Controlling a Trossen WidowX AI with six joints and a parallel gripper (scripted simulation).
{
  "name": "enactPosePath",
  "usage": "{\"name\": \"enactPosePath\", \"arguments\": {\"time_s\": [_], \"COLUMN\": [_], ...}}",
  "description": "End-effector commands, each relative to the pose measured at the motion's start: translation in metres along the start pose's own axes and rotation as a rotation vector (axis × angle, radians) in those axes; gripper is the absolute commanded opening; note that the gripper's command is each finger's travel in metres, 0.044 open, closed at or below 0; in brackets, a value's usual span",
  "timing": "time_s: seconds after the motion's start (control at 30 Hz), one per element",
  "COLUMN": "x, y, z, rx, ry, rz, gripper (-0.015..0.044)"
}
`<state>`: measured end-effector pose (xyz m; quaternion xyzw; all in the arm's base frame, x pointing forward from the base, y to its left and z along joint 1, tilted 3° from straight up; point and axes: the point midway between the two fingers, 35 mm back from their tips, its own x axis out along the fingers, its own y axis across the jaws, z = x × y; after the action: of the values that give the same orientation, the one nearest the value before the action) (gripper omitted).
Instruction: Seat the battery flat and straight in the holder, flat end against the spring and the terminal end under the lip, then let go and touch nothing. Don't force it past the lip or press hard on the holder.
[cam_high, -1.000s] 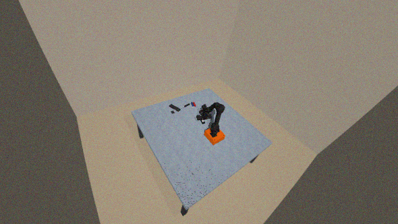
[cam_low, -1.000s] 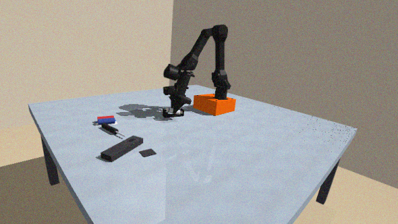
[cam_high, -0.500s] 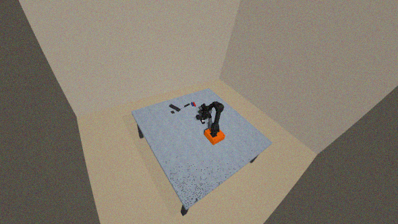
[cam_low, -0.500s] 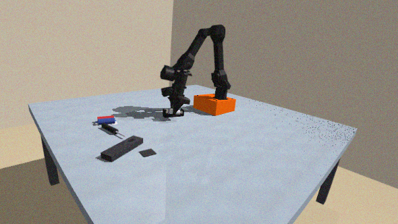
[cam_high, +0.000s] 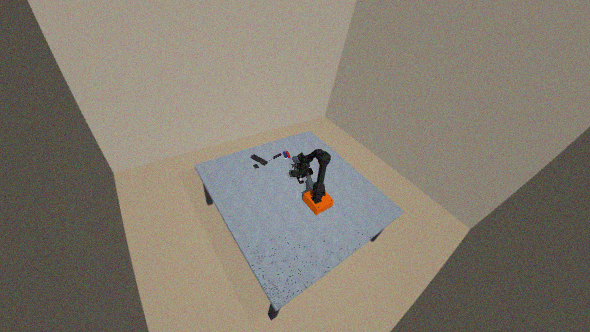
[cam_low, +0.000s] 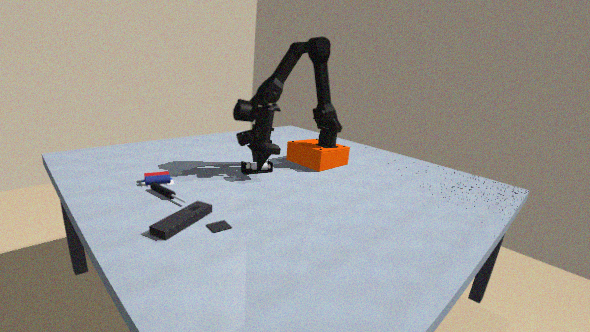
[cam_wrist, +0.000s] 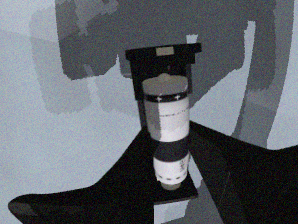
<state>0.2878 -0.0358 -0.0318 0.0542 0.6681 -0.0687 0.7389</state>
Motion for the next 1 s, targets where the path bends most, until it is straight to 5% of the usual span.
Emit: {"name": "enactPosePath", "arguments": {"time_s": [0.0,0.97], "x": [0.002,0.003], "y": [0.000,0.000], "z": [-0.005,0.008], "rx": [0.005,0.007], "ry": [0.044,0.111], "rz": [0.003,-0.004], "gripper": [0.0085,0.0085]}}
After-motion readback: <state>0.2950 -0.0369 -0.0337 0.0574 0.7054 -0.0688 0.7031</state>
